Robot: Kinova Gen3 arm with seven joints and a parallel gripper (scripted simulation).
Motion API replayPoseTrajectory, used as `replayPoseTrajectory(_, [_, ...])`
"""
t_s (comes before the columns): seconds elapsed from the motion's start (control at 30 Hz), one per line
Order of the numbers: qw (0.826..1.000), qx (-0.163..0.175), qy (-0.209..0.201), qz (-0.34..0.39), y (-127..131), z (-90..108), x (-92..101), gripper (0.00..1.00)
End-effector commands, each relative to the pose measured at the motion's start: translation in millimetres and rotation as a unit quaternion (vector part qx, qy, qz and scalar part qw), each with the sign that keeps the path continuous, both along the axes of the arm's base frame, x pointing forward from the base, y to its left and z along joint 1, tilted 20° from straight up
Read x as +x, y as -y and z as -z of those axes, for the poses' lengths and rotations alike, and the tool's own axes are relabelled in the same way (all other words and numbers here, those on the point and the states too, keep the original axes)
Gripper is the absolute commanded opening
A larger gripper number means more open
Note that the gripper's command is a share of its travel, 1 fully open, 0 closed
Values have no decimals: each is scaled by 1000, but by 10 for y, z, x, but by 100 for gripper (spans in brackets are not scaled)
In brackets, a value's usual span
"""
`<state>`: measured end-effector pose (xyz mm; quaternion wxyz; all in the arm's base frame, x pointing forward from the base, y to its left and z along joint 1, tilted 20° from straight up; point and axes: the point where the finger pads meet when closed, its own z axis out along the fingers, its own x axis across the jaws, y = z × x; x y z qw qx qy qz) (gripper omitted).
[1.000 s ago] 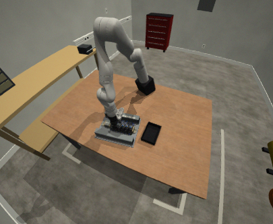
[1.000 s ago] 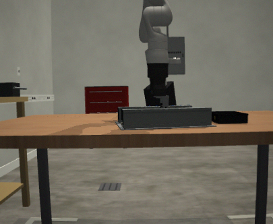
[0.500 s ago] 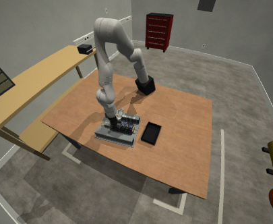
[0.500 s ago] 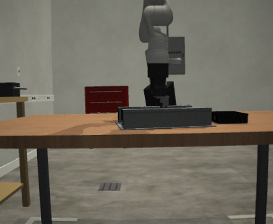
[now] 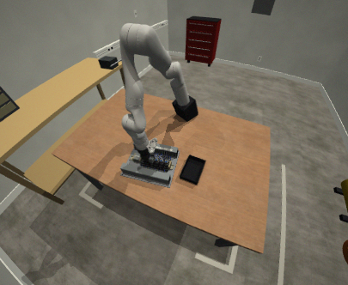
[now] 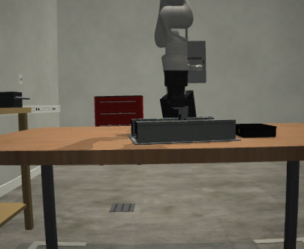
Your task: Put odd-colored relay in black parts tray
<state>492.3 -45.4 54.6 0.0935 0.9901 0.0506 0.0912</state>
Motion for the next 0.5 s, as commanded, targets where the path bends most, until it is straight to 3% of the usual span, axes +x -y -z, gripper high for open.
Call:
replayPoseTrajectory(0.0, [1000,1,1,4,-18,-19,30,0])
replayPoseTrajectory(0.47, [1000,3,20,1,-18,-21,22,0])
